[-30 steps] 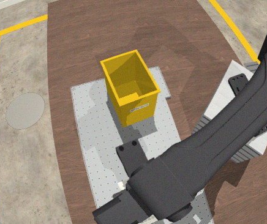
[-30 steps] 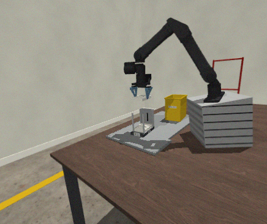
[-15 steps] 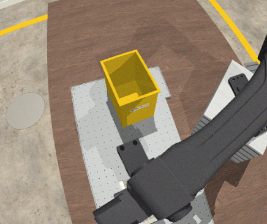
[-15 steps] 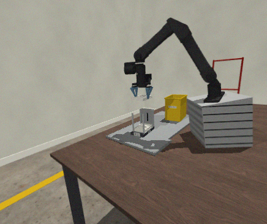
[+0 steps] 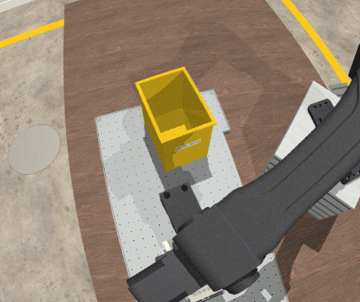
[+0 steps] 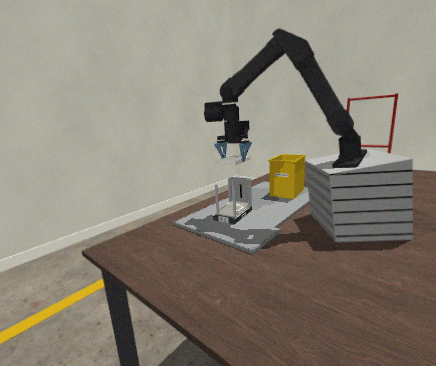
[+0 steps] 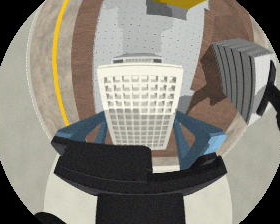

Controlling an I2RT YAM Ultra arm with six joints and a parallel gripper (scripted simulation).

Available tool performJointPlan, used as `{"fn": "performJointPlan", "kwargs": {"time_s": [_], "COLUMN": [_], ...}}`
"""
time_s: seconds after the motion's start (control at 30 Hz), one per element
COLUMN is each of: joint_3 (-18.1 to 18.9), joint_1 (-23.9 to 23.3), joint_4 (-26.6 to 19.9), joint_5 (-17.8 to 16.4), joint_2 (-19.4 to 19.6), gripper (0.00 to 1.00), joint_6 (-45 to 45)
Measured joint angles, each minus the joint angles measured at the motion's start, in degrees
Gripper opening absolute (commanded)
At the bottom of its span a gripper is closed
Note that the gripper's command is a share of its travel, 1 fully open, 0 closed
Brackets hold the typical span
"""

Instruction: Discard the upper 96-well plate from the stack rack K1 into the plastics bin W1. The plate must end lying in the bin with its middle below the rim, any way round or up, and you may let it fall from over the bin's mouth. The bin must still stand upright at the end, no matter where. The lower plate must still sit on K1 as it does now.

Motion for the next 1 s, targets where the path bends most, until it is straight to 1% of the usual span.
{"fn": "performJointPlan", "kwargs": {"time_s": [0.3,0.6,0.7,0.73,0.77,0.83,0.9,1.0], "joint_3": [-3.4,-7.0,-7.5,-7.8,-8.1,-8.7,-9.3,-10.2], "joint_1": [-3.4,-7.9,-9.0,-9.2,-9.2,-8.9,-8.7,-9.1], "joint_4": [1.0,2.3,2.5,2.7,2.9,3.3,3.7,3.8], "joint_5": [-0.4,-0.9,-1.0,-1.5,-2.9,-7.6,-11.1,-13.8], "joint_2": [-2.0,-4.2,-4.5,-4.7,-4.9,-5.1,-5.3,-5.8], "gripper": [0.0,0.0,0.0,0.0,0.0,0.0,0.0,0.0], "joint_6": [-2.3,-6.2,-7.3,-7.6,-8.0,-8.9,-9.8,-11.3]}}
